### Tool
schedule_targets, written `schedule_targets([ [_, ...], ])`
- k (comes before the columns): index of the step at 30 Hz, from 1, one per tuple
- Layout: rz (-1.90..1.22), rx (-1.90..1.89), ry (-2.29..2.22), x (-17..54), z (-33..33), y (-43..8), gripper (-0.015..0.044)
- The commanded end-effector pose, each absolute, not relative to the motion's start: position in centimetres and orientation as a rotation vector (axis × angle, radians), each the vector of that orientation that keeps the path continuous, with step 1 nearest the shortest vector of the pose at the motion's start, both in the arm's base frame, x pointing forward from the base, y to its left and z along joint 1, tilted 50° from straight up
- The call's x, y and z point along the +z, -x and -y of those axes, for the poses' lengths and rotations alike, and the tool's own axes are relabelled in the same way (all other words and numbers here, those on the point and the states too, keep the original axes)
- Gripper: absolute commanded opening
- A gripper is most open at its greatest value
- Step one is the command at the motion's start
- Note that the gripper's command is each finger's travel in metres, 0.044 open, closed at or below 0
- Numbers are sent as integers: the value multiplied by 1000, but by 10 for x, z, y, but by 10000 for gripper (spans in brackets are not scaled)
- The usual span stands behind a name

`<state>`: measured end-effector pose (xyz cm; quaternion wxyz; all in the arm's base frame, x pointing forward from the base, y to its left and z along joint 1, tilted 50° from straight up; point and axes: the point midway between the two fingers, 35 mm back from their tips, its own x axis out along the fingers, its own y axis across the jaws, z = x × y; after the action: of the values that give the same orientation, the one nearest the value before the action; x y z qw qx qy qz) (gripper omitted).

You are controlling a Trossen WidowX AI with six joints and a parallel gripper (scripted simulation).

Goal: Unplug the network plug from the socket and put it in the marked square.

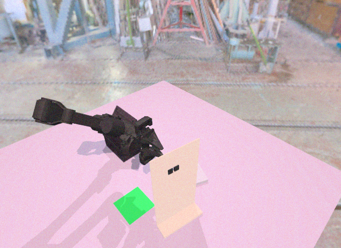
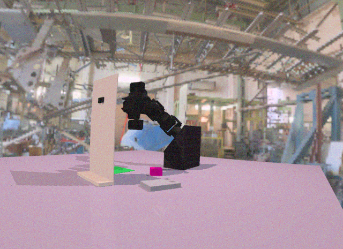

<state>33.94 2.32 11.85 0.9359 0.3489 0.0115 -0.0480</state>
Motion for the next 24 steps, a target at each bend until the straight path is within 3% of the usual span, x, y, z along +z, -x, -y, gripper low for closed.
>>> schedule_targets([
  [1, -21, -95, -708, 120, -22, -346, 156],
  [24, -19, -95, -707, 126, -14, -381, 156],
])
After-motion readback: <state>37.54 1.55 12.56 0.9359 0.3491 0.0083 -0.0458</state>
